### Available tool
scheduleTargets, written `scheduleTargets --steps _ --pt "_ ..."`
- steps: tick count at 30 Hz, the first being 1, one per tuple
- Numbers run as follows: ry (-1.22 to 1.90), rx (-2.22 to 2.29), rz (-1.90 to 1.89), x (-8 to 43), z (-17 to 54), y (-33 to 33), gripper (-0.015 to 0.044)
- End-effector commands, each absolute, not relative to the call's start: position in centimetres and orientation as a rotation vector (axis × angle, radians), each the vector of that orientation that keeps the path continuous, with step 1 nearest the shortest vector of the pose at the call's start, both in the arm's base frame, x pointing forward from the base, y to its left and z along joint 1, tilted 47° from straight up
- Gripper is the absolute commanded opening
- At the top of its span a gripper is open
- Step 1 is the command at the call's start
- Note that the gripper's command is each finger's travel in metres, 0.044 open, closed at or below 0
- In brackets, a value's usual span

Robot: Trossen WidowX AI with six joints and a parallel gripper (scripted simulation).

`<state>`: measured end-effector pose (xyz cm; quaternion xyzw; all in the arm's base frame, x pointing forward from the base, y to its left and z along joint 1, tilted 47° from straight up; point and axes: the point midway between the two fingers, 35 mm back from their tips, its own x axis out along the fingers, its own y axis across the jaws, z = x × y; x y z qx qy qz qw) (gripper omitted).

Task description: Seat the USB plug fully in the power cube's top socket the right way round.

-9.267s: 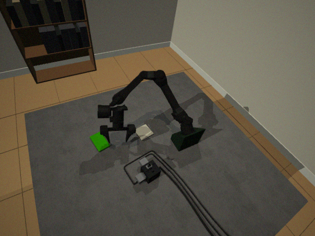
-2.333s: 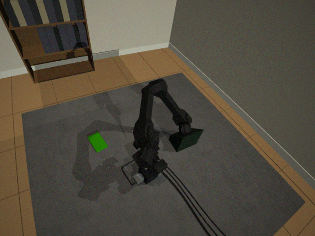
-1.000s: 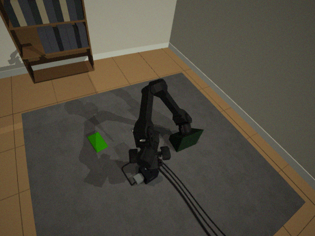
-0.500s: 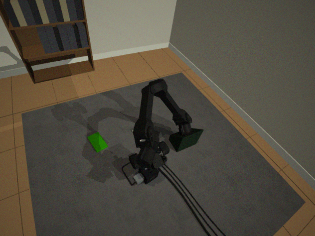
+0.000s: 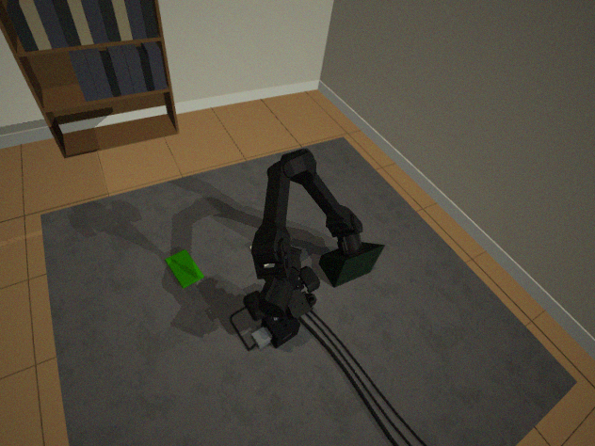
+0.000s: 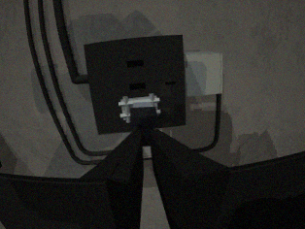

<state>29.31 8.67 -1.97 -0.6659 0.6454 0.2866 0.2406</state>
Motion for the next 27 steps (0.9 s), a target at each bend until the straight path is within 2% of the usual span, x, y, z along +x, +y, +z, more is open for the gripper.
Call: scheduleTargets --steps 1,27 --pt "1.766 -1.824 0.785 29.31 -1.98 8.62 0.0" --pt "1.771 -1.839 0.792 29.3 -2.07 8.29 0.0"
